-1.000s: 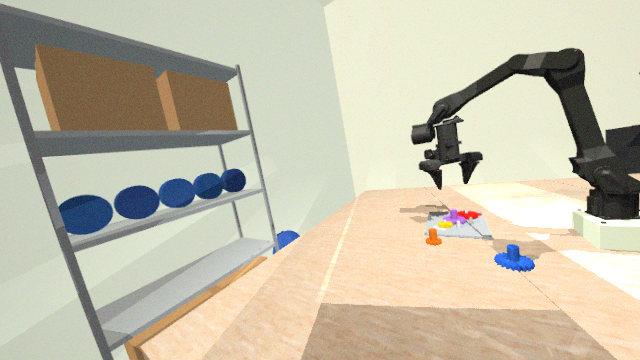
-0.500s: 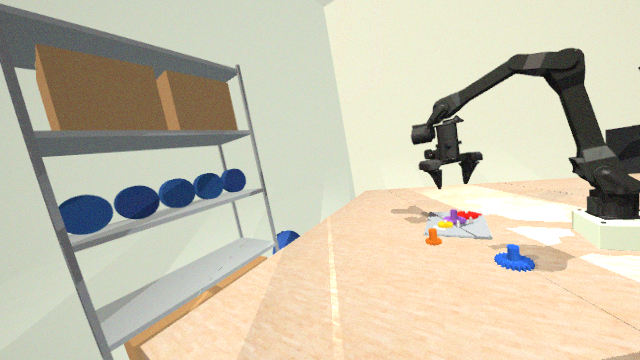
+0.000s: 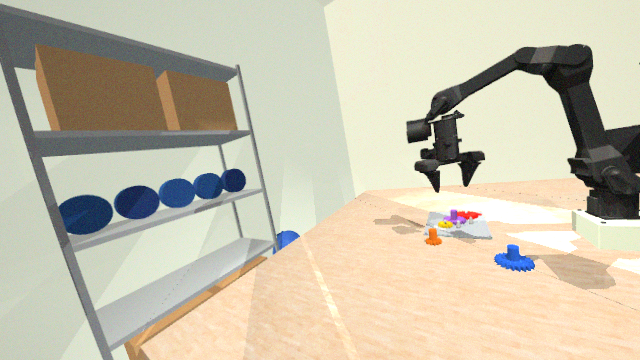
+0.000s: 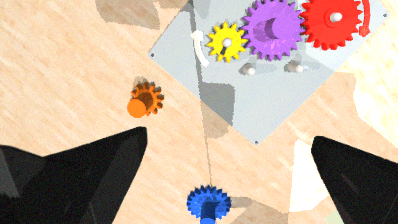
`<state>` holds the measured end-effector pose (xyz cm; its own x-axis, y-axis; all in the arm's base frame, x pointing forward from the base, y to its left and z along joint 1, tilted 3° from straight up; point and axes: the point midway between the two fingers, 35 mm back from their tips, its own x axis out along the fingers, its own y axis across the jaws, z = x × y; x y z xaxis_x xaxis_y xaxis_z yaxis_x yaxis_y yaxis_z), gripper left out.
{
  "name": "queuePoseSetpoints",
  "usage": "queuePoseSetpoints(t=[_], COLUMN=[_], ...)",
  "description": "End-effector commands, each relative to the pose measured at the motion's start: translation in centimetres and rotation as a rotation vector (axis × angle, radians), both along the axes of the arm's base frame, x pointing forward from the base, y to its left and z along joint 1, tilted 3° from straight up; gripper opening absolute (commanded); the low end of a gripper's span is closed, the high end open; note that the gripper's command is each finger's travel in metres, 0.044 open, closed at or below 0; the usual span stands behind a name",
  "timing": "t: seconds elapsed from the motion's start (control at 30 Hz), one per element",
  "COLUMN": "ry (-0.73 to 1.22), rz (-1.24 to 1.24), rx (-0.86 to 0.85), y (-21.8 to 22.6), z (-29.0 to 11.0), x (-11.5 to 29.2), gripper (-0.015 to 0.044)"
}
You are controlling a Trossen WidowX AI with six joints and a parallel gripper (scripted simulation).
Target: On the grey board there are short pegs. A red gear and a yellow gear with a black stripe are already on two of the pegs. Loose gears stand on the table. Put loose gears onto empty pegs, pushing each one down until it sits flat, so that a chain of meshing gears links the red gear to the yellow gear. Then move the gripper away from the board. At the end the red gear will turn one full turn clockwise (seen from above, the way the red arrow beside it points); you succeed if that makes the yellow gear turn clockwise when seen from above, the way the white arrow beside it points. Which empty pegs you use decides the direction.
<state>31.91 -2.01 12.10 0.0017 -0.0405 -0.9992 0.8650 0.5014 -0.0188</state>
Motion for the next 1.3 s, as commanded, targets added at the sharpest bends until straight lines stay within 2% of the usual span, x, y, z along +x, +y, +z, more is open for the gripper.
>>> queuePoseSetpoints(t=[0.0,0.2,0.43,1.27], ry=[-0.003,0.003,0.011,0.012], rz=[0.012,-0.001,-0.016,-0.016], rx=[0.014,0.02,0.019,0.019], y=[5.8,15.0,23.4,23.6], z=[0.6,1.4,2.3,2.3], x=[0.0,-2.5,-8.0,-8.1], gripper=[0.044,0.044,0.044,0.044])
